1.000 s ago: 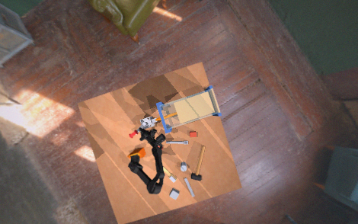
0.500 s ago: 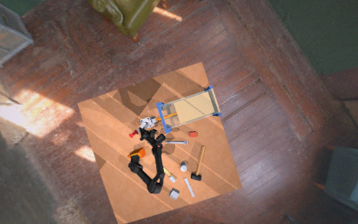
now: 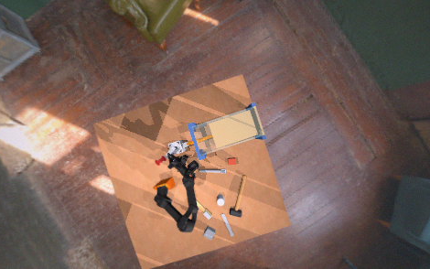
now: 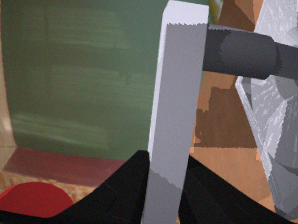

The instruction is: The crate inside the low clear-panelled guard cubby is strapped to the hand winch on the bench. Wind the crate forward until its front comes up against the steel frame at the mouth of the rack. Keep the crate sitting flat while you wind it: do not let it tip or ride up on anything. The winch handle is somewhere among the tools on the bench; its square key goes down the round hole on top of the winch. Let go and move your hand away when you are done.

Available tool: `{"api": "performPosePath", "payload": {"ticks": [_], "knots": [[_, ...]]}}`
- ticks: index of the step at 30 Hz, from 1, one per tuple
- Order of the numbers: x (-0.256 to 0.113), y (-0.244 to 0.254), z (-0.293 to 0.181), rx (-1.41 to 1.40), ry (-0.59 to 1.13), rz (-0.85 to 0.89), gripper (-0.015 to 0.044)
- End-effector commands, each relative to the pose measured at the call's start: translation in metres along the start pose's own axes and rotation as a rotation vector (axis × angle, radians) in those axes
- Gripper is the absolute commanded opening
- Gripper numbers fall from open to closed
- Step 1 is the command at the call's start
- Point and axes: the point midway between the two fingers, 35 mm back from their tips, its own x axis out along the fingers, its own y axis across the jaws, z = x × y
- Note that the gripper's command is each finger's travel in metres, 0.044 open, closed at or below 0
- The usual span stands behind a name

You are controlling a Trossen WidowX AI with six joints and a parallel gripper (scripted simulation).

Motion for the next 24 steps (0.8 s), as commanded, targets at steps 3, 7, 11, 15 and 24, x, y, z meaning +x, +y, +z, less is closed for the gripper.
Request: {"api": "performPosePath", "payload": {"ticks": [3, 7, 11, 15, 24], "knots": [[0.0007, -0.0008, -0.0006, -0.001, 0.001, 0.002, 0.0000], [0.0007, -0.0017, -0.0006, -0.001, 0.000, 0.002, 0.0000], [0.0007, -0.0022, -0.0006, -0.001, 0.000, 0.002, 0.0000], [0.0007, -0.0030, -0.0006, -0.001, -0.001, 0.002, 0.0000], [0.0008, -0.0045, -0.0007, -0.001, -0.002, 0.002, 0.0000]]}}
